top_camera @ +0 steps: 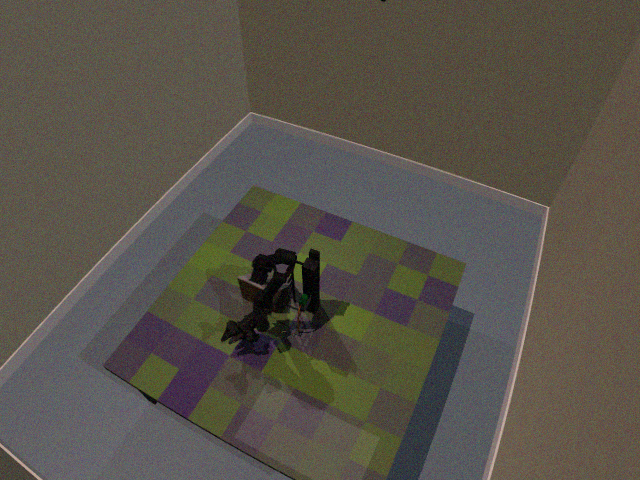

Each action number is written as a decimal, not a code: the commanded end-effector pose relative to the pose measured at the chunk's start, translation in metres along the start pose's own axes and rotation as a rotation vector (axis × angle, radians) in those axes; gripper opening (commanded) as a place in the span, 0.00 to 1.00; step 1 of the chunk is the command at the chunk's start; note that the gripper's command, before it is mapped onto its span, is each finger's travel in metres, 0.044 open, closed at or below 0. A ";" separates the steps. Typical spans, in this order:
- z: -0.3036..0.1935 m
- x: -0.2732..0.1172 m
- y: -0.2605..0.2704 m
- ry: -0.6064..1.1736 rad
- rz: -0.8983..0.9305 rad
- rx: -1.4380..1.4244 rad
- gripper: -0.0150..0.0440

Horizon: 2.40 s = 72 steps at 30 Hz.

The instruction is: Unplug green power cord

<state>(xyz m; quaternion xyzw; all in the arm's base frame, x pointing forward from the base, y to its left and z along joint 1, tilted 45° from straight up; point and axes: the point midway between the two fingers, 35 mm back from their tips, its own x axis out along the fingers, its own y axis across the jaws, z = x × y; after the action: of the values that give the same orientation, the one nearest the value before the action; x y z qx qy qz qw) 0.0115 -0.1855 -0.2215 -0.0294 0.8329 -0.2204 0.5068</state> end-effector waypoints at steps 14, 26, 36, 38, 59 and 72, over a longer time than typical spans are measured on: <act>0.076 -0.059 -0.008 -0.049 0.463 0.443 0.53; 0.100 -0.209 -0.026 0.239 0.956 0.837 0.53; 0.087 -0.319 -0.039 0.530 1.166 1.029 0.53; 0.087 -0.319 -0.039 0.530 1.166 1.029 0.53; 0.078 -0.334 -0.032 0.530 1.166 1.029 0.53; 0.068 -0.350 -0.024 0.532 1.166 1.029 0.53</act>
<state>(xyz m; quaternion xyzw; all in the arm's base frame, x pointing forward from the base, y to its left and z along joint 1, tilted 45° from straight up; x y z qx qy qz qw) 0.2360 -0.1401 0.0494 0.6955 0.6012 -0.2756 0.2809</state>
